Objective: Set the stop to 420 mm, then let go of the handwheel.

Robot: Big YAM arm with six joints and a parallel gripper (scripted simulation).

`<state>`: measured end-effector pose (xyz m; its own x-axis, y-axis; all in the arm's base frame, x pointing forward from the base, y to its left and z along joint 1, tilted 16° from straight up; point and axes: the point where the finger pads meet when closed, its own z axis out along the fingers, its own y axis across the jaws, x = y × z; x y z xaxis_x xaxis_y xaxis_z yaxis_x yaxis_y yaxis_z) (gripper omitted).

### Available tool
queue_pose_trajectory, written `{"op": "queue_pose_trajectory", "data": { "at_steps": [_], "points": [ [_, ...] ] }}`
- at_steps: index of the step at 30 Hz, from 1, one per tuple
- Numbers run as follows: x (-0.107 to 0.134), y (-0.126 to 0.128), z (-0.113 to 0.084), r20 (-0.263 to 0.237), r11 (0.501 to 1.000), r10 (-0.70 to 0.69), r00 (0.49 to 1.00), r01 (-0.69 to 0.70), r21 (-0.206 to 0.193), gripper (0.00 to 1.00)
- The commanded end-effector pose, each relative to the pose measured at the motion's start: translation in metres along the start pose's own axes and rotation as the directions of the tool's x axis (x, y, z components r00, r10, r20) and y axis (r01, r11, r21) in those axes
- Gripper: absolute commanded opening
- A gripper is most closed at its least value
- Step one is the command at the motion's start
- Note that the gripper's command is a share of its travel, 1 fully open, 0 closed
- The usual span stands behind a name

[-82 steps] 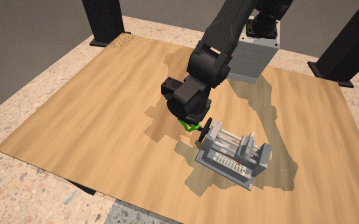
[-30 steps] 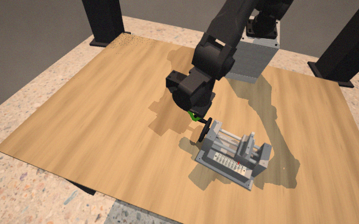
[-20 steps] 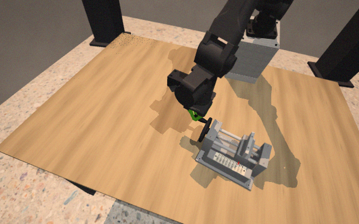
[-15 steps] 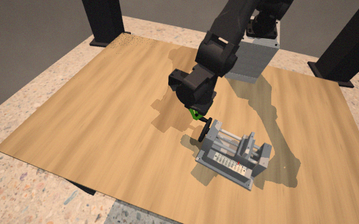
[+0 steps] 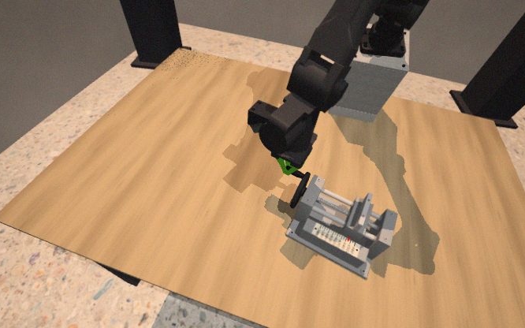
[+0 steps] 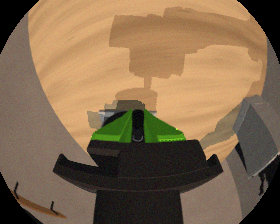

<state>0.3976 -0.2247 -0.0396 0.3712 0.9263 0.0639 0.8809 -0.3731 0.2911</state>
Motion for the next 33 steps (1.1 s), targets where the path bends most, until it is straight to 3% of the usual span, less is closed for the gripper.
{"op": "queue_pose_trajectory", "data": {
  "at_steps": [1,33],
  "points": [
    [-0.001,-0.017,0.007,-0.009,0.999,-0.004,1.000,0.005,0.034,0.06],
    [0.003,-0.020,0.022,-0.009,1.000,-0.010,1.000,0.010,0.023,0.06]
  ]
}}
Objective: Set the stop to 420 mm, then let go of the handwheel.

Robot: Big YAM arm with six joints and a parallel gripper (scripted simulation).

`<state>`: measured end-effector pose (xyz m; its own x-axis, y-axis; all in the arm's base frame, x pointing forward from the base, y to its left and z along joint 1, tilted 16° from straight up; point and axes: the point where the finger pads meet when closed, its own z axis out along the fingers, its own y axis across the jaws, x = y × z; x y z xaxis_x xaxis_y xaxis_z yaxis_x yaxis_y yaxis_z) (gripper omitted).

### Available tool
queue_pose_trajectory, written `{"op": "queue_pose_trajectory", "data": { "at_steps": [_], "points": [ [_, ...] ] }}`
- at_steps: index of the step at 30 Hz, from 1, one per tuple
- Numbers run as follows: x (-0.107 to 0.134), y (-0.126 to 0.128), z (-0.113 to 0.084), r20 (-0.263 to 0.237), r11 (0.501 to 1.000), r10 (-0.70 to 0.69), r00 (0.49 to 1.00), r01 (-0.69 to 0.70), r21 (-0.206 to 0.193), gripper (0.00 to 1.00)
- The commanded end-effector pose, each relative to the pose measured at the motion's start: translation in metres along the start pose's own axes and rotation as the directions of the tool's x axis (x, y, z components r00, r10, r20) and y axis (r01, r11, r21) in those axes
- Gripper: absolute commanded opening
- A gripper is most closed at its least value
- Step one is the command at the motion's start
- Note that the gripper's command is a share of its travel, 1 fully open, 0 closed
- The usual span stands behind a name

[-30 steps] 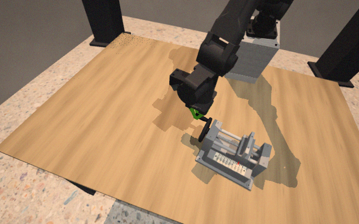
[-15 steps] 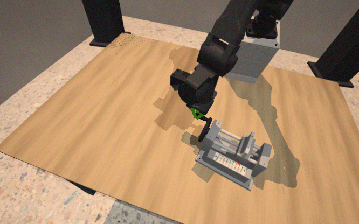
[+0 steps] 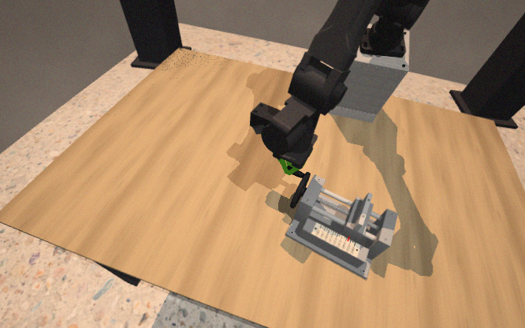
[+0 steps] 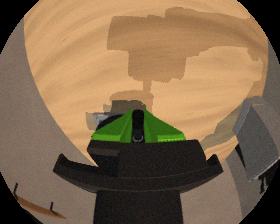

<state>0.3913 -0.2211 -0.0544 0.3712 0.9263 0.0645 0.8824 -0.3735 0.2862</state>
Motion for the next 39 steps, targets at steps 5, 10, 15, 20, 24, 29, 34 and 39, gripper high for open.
{"op": "queue_pose_trajectory", "data": {
  "at_steps": [5,10,15,20,24,29,34,39],
  "points": [
    [0.004,-0.012,0.010,-0.010,1.000,-0.009,1.000,0.009,0.030,0.06],
    [0.005,-0.009,0.015,-0.010,1.000,-0.010,1.000,0.011,0.018,0.06],
    [0.006,-0.004,0.022,-0.007,1.000,-0.006,1.000,0.007,0.010,0.06],
    [0.006,-0.009,0.024,-0.008,1.000,-0.003,1.000,0.003,0.030,0.06],
    [0.005,-0.005,0.024,-0.007,1.000,-0.002,1.000,0.003,0.020,0.06],
    [0.004,0.010,0.031,-0.002,1.000,-0.003,1.000,0.003,-0.008,0.06],
    [0.004,0.009,0.038,-0.002,1.000,-0.003,1.000,0.003,-0.003,0.06],
    [0.006,-0.004,0.041,-0.005,1.000,-0.002,1.000,0.002,0.020,0.06]
  ]
}}
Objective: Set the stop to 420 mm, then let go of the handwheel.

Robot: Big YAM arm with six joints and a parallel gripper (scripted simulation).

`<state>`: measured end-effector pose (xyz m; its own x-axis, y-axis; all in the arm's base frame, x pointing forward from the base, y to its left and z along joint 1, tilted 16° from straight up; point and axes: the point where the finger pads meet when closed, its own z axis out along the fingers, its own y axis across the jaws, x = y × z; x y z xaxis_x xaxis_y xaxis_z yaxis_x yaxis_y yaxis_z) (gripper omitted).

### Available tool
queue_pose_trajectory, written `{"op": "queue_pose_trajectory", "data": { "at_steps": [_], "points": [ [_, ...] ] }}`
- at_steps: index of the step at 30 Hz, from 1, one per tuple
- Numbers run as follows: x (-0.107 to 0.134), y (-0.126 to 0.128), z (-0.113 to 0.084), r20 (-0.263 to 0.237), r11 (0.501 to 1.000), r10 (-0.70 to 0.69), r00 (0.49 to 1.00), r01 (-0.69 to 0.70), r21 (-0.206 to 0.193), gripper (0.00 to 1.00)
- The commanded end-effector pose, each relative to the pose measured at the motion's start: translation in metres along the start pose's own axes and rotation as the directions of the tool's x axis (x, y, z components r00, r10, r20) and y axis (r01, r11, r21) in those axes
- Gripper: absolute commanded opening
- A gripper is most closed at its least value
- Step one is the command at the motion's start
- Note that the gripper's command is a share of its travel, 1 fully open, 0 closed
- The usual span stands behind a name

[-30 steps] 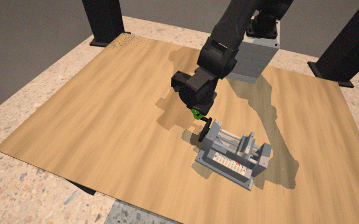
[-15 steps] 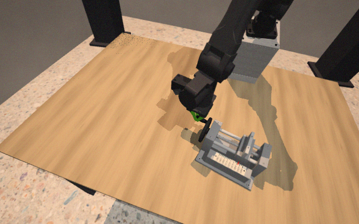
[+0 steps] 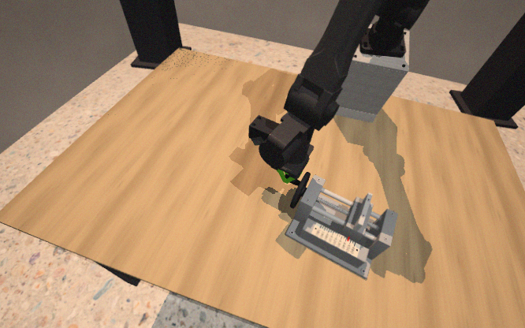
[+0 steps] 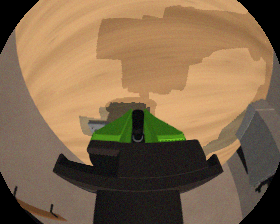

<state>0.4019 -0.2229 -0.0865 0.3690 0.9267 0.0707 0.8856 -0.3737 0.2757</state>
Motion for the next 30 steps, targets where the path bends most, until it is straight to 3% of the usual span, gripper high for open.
{"op": "queue_pose_trajectory", "data": {
  "at_steps": [1,4,12,17,30],
  "points": [
    [0.006,-0.005,0.007,0.001,1.000,-0.001,1.000,0.001,0.009,0.06],
    [0.004,0.014,0.007,0.005,1.000,-0.003,1.000,0.003,-0.017,0.06],
    [0.004,0.025,0.018,0.005,1.000,-0.003,1.000,0.003,-0.015,0.06],
    [0.005,0.015,0.020,0.002,1.000,-0.002,1.000,0.002,0.002,0.06],
    [0.005,0.043,0.022,0.002,1.000,-0.001,1.000,0.001,0.003,0.06]
  ]
}}
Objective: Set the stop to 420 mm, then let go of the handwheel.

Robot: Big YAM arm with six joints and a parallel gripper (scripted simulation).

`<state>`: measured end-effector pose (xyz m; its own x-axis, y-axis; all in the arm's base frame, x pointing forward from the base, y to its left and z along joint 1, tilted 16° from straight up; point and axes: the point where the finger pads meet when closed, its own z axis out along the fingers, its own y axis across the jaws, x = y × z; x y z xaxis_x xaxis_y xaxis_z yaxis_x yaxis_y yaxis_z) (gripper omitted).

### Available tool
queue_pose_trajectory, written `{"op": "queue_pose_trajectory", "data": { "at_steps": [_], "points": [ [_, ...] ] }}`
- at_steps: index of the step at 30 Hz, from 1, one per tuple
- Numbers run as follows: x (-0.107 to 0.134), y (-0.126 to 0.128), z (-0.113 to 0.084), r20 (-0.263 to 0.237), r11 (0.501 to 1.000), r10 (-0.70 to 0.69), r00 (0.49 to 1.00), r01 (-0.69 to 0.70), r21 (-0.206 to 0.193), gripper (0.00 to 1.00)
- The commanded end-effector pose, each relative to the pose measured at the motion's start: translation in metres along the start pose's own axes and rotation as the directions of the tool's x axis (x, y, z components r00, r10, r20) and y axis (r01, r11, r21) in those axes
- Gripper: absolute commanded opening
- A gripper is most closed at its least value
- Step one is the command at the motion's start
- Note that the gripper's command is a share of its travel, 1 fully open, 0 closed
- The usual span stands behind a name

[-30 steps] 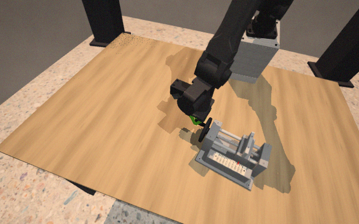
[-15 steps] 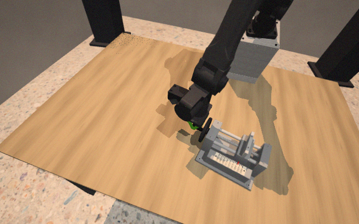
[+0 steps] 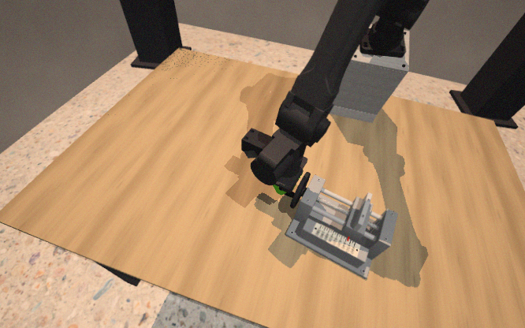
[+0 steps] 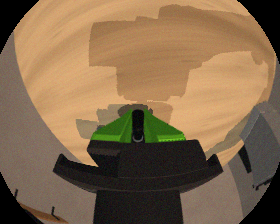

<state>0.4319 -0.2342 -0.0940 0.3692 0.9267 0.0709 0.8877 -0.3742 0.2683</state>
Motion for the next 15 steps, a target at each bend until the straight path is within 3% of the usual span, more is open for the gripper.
{"op": "queue_pose_trajectory", "data": {
  "at_steps": [1,3,7,15],
  "points": [
    [0.005,0.014,0.006,0.002,1.000,-0.001,1.000,0.001,-0.004,0.06],
    [0.005,0.020,0.006,0.004,1.000,-0.003,1.000,0.003,-0.028,0.06],
    [0.005,0.017,0.005,0.002,1.000,-0.001,1.000,0.001,-0.006,0.06],
    [0.005,0.033,0.000,0.002,1.000,-0.001,1.000,0.001,-0.011,0.06]
  ]
}}
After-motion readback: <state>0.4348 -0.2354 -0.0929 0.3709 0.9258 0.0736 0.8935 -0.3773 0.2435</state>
